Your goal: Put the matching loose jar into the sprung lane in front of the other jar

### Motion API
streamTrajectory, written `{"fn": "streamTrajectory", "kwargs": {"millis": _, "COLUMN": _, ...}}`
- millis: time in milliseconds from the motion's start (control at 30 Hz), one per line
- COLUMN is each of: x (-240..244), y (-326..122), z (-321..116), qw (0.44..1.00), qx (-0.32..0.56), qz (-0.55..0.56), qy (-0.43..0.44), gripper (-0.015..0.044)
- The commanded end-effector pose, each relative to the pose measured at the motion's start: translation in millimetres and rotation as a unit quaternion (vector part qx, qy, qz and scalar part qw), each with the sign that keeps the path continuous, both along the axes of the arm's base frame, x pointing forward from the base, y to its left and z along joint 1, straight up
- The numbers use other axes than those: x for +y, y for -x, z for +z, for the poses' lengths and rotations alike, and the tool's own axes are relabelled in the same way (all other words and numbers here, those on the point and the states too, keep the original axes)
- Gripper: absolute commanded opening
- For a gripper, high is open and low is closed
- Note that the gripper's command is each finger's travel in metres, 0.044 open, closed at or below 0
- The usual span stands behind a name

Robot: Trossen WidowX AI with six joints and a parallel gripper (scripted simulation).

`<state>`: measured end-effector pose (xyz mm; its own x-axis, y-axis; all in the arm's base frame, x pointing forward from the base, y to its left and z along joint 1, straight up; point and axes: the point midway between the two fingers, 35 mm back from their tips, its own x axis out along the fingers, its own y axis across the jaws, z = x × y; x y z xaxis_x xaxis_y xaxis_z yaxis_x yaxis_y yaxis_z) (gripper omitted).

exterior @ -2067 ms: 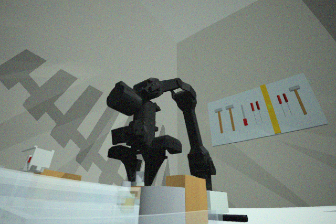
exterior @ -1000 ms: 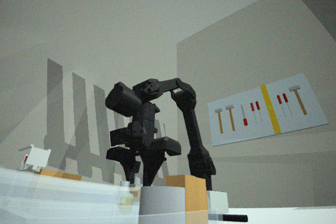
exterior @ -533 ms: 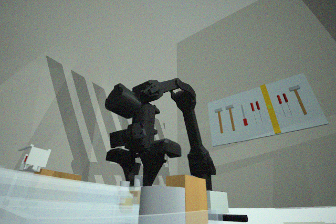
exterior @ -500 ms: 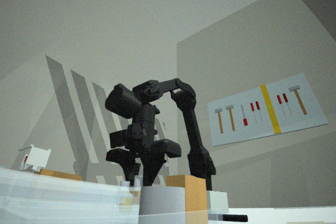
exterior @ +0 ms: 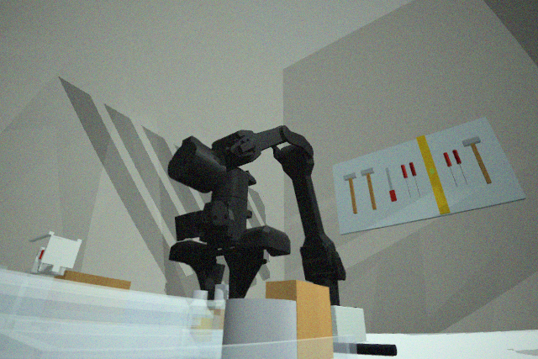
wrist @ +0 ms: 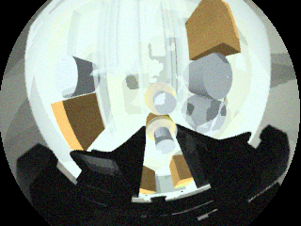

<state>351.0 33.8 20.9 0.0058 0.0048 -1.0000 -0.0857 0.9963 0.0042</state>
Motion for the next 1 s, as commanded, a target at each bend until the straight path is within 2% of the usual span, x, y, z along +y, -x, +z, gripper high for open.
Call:
{"fn": "streamTrajectory", "kwargs": {"millis": 0, "x": -0.3, "y": -4.3, "z": -0.8, "qw": 1.000, "qx": -0.010, "qz": 0.001, "qy": 0.001, "gripper": 0.0000}}
{"fn": "streamTrajectory", "kwargs": {"millis": 967, "x": -0.4, "y": -3.1, "z": -8.9, "qw": 1.000, "qx": -0.010, "qz": 0.001, "qy": 0.001, "gripper": 0.0000}}
